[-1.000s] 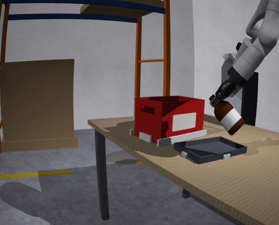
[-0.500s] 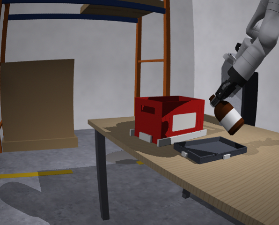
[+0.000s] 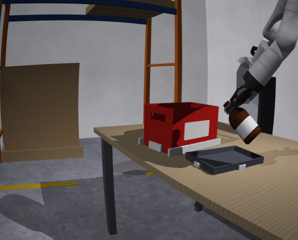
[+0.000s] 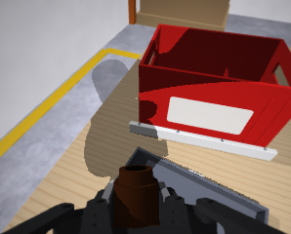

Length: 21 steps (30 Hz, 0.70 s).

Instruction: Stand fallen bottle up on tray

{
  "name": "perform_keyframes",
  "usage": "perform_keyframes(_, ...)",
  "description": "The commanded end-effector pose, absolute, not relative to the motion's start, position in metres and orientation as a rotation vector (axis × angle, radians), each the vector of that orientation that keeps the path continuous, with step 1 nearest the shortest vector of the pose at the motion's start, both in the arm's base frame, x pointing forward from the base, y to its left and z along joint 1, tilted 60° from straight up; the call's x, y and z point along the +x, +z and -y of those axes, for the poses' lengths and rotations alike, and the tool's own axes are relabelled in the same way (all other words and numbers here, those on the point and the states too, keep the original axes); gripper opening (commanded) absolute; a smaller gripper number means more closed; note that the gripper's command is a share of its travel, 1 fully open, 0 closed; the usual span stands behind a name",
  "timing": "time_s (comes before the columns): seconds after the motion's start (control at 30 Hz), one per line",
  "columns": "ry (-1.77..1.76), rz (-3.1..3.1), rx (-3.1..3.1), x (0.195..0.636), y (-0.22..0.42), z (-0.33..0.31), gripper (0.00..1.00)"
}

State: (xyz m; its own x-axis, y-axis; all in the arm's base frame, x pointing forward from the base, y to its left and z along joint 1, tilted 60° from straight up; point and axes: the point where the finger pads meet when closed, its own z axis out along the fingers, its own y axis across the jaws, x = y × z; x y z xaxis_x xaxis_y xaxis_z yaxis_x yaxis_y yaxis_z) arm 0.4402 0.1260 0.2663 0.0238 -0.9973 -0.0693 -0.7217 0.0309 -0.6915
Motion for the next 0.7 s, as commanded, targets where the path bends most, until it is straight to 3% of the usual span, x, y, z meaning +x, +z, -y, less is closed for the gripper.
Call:
perform_keyframes(0.0,-0.636,-1.753,-1.744,0.4403,0.2667,-0.1255,0.00)
perform_keyframes(0.67,-0.667,-1.774,-1.743,0.4415,0.2664,-0.1252,0.00)
